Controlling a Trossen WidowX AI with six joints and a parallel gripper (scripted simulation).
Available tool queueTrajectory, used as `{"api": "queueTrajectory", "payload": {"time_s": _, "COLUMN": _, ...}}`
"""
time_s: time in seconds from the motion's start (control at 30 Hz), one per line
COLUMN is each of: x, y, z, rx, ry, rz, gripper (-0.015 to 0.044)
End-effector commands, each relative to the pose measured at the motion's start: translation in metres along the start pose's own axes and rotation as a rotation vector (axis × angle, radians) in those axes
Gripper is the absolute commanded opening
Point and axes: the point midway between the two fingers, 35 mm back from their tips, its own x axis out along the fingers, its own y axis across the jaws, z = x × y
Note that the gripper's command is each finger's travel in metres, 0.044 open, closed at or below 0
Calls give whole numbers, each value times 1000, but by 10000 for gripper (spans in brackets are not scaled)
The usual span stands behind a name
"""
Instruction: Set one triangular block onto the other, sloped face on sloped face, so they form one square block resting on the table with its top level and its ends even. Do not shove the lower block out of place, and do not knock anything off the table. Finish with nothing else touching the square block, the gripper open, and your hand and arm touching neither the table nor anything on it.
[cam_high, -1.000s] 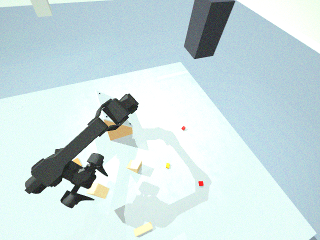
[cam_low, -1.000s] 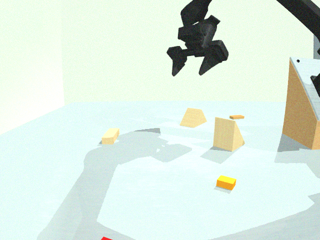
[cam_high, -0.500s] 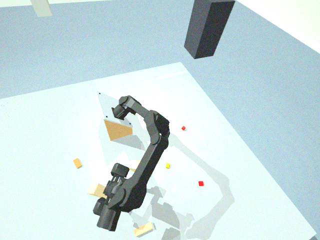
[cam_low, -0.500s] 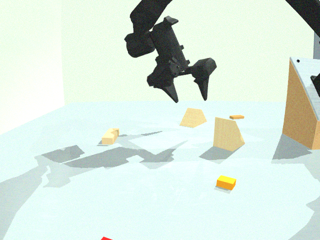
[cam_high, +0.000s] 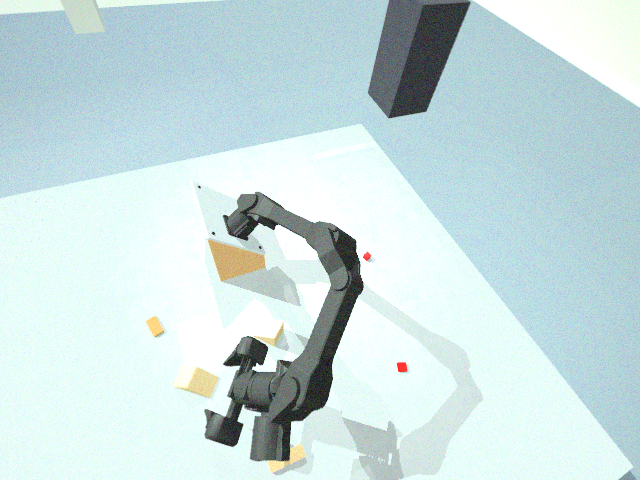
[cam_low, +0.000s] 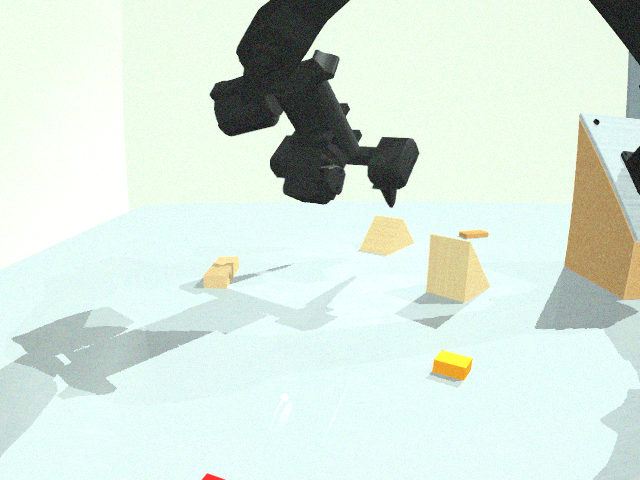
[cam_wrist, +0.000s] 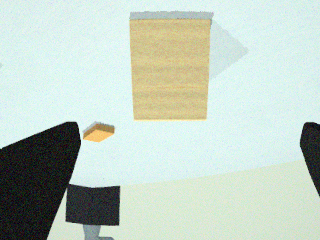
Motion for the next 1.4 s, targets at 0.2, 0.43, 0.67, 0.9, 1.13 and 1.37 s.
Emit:
{"api": "queueTrajectory", "payload": {"time_s": 0.2, "x": 91, "y": 10, "z": -4, "rx": 4, "ry": 17, "rz": 28, "gripper": 440}}
{"api": "queueTrajectory", "payload": {"time_s": 0.43, "x": 90, "y": 10, "z": -4, "rx": 1, "ry": 17, "rz": 37, "gripper": 414}}
{"api": "queueTrajectory", "payload": {"time_s": 0.67, "x": 90, "y": 10, "z": -4, "rx": 1, "ry": 17, "rz": 37, "gripper": 230}}
{"api": "queueTrajectory", "payload": {"time_s": 0.9, "x": 90, "y": 10, "z": -4, "rx": 1, "ry": 17, "rz": 37, "gripper": 183}}
{"api": "queueTrajectory", "payload": {"time_s": 1.13, "x": 88, "y": 10, "z": -6, "rx": 1, "ry": 17, "rz": 37, "gripper": 39}}
{"api": "queueTrajectory", "payload": {"time_s": 1.37, "x": 64, "y": 7, "z": -27, "rx": 2, "ry": 17, "rz": 34, "gripper": 0}}
